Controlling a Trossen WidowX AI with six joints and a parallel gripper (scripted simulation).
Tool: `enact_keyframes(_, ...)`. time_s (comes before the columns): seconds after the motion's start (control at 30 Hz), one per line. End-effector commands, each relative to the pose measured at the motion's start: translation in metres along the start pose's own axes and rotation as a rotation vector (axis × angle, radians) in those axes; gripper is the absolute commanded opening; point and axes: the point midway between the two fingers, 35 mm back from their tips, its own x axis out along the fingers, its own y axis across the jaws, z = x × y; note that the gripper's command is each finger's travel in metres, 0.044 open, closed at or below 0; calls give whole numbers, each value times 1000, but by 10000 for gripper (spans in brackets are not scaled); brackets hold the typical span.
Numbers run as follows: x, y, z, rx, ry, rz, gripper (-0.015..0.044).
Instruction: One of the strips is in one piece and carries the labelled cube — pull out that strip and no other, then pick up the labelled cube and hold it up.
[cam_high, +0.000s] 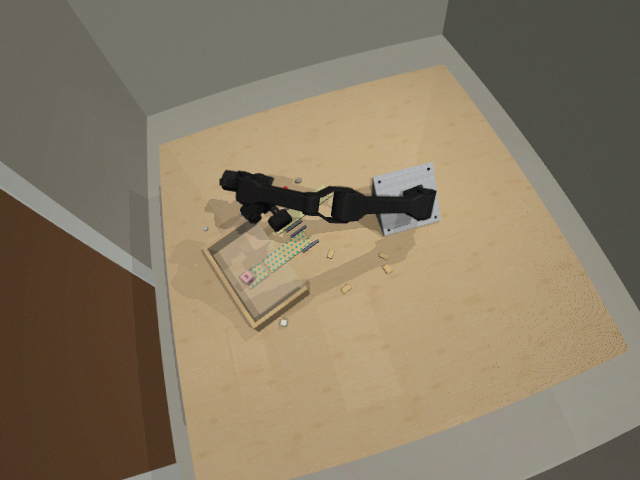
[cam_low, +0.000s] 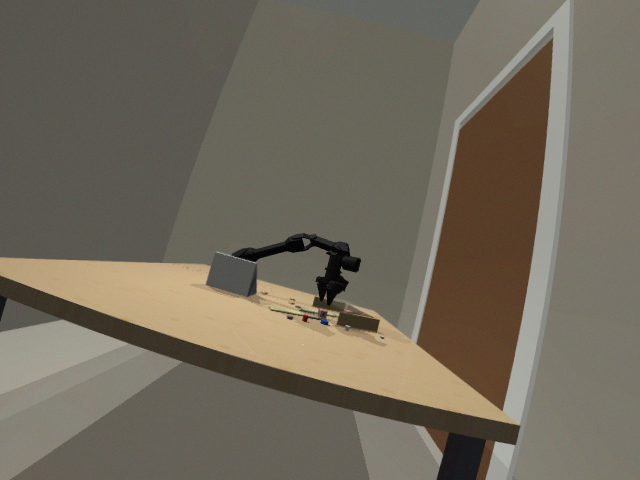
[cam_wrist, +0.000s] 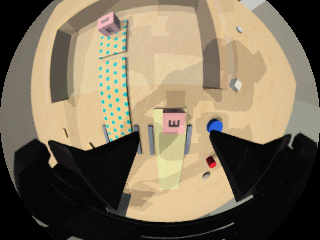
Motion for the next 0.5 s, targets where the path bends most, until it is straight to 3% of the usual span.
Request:
enact_keyframes(0.0,4,-1,1,10,-4,4,309)
enact_keyframes(0.1,8,-1,1,10,-4,4,250)
enact_keyframes(0.47,26,-1,2,10,-4,4,250)
